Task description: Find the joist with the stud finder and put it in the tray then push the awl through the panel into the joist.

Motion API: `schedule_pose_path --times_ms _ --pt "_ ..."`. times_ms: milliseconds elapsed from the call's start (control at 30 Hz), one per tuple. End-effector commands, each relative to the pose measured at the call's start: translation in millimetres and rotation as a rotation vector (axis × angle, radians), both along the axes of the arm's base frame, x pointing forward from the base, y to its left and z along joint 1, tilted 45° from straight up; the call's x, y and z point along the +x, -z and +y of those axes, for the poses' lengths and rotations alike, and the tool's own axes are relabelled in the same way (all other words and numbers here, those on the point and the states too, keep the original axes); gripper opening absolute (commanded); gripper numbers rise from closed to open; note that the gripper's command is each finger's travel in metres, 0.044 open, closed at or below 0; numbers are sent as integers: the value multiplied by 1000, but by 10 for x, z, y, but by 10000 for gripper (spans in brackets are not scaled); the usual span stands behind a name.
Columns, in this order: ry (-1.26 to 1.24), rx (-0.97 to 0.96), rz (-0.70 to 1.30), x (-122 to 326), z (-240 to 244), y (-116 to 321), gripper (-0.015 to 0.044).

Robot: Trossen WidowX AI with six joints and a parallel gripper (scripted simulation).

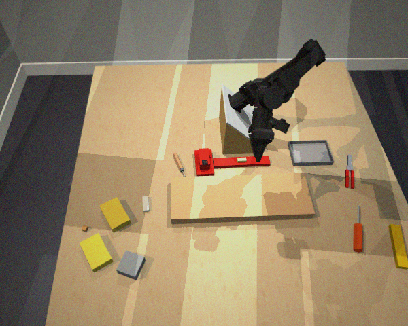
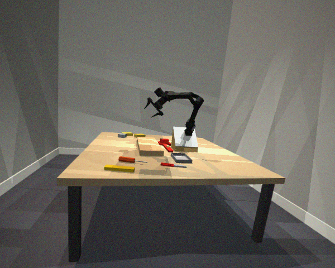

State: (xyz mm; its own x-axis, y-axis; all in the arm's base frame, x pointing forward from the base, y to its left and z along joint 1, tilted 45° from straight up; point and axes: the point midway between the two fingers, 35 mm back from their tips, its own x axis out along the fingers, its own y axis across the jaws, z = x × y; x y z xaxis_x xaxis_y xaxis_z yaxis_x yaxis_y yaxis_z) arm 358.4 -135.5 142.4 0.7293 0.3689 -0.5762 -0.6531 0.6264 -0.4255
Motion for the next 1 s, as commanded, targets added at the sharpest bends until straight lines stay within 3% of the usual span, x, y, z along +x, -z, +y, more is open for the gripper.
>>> schedule_pose_path --times_ms 0,267,500,967 --pt "118 184 204 -192 -57 702 440" --pt "349 520 576 -770 82 1791 440" --pt "568 825 934 -1480 519 2490 440" --pt "610 884 1007 -1626 635 2582 440"
